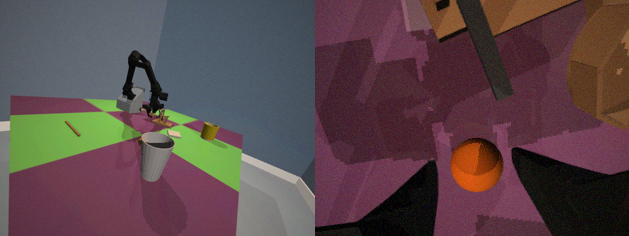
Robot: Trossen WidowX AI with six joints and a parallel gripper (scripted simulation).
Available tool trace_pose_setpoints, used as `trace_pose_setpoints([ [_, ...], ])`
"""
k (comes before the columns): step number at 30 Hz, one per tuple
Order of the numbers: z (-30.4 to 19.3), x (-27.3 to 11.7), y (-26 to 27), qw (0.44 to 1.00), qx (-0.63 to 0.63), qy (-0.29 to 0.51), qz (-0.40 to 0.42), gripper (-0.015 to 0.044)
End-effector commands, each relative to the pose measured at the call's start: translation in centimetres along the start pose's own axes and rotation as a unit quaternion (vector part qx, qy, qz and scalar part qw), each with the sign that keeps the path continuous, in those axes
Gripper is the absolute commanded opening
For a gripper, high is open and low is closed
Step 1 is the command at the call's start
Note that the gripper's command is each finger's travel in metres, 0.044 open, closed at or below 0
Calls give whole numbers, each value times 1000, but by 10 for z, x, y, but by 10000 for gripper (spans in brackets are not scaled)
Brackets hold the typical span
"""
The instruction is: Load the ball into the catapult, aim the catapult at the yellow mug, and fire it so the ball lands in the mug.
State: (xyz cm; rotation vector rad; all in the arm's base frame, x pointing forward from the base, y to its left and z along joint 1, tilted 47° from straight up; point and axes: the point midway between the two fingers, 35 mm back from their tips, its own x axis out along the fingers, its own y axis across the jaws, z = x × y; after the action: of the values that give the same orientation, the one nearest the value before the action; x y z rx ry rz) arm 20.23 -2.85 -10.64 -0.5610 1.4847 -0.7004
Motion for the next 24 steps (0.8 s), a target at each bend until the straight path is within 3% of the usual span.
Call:
trace_pose_setpoints([
  [1, 1, 1, -1, 1000, -2, -2, -2, 169],
  [8, 1, 1, -1, 1000, -2, -2, -2, 103],
  [12, 3, -7, 1, 1000, -2, -2, 0, 0],
  [24, 8, -83, 6, 1000, -3, -3, 5, 0],
])
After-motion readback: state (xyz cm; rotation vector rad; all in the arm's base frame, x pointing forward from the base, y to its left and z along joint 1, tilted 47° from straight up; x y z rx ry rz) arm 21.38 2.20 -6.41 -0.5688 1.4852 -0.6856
